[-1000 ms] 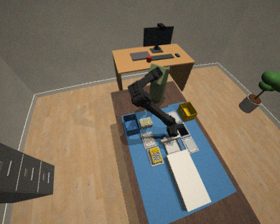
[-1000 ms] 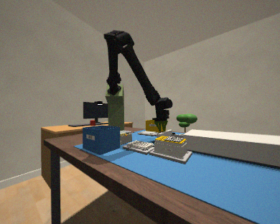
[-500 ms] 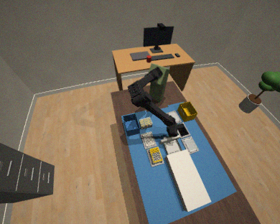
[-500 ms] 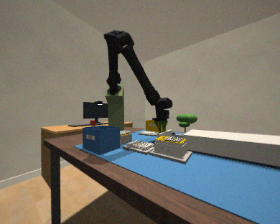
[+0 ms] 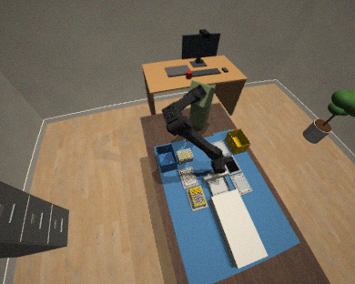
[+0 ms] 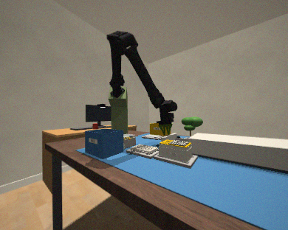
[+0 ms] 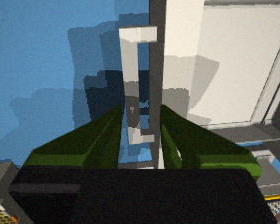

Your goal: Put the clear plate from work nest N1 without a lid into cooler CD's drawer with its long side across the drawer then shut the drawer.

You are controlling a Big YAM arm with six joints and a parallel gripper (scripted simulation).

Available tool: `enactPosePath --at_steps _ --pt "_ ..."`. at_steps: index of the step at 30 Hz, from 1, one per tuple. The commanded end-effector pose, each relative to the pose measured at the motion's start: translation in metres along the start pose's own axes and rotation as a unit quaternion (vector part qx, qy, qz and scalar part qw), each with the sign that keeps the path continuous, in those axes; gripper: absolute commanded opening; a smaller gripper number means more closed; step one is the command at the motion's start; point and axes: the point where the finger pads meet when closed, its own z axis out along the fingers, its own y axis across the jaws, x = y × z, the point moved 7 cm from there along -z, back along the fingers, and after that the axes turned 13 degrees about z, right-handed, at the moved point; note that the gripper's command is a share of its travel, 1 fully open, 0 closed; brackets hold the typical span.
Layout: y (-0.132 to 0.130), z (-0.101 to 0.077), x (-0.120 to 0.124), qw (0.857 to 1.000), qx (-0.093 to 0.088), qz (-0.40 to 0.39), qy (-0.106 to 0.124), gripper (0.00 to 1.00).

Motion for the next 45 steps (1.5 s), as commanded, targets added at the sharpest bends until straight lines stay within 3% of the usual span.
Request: enactPosePath --at_steps 1,19,23,26,28,45 --pt "0.053 0.026 0.014 0.998 -0.064 -0.017 0.020 0.30" --pt "0.050 0.005 0.013 0.998 -0.063 -0.016 0.020 0.30" --pt "0.027 -0.006 0.020 0.999 -0.042 0.000 0.022 0.30" --pt "0.025 -0.011 0.014 0.999 -0.036 -0.001 0.017 0.30" --pt "0.031 -0.021 0.004 0.999 -0.039 -0.013 0.009 0.30" --pt "0.028 -0.040 0.004 0.999 -0.039 -0.013 0.009 0.30"
